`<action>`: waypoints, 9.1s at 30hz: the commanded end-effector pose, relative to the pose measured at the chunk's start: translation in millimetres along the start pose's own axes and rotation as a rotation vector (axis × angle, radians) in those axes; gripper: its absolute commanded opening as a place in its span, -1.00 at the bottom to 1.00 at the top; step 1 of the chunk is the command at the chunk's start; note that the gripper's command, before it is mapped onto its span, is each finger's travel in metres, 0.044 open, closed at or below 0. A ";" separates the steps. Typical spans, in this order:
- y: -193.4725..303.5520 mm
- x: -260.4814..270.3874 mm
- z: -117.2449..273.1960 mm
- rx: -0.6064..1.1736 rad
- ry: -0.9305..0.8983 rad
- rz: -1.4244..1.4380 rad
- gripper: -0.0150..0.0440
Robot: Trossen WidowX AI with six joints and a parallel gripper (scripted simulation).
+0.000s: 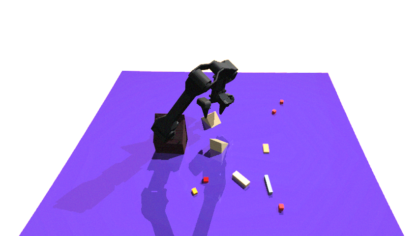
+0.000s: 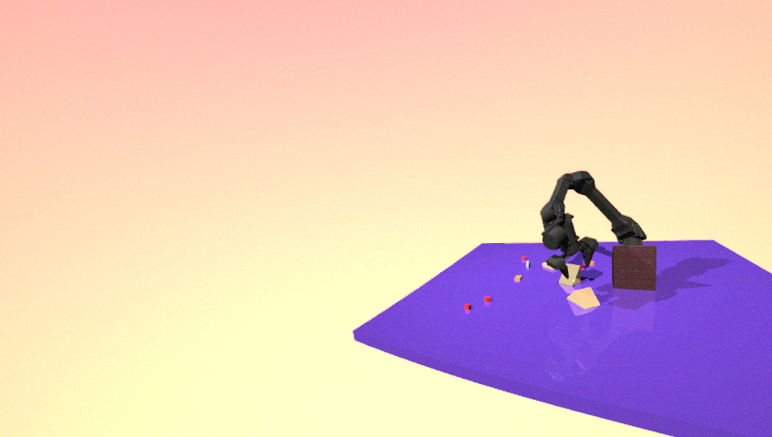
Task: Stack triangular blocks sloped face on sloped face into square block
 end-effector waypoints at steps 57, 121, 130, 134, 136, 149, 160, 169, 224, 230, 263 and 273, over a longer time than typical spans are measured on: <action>-14.8 23.2 -98.6 0.849 -0.247 0.081 1.00; -21.9 -5.2 -2.1 0.847 -0.248 0.084 -0.49; -21.9 -5.2 -2.1 0.847 -0.248 0.084 -0.49; -19.9 -4.5 -4.2 0.819 -0.224 0.046 -0.49; -16.7 -4.7 -2.9 0.791 -0.197 -0.005 -0.49; 3.7 -6.7 6.0 0.595 -0.084 -0.351 -0.49; 20.4 -9.6 14.0 0.433 -0.076 -0.660 -0.49; 33.8 -12.7 20.9 0.320 -0.122 -0.917 -0.49; -100.8 -39.8 68.2 0.233 -0.209 -1.161 -0.49; -101.4 -38.0 44.9 0.233 -0.209 -1.161 -0.49; -107.9 -45.9 -39.8 0.228 -0.217 -1.165 -0.49; -107.9 -45.9 -39.8 0.228 -0.217 -1.165 -0.49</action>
Point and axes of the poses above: the point midway between the two fingers, 35 mm back from their tips, its own z axis back along the fingers, its own x axis across the jaws, y = z × x, the point moved 7 cm from there along z, back along the fingers, and after that the axes turned 3 degrees about -z, right-handed, at the moved point
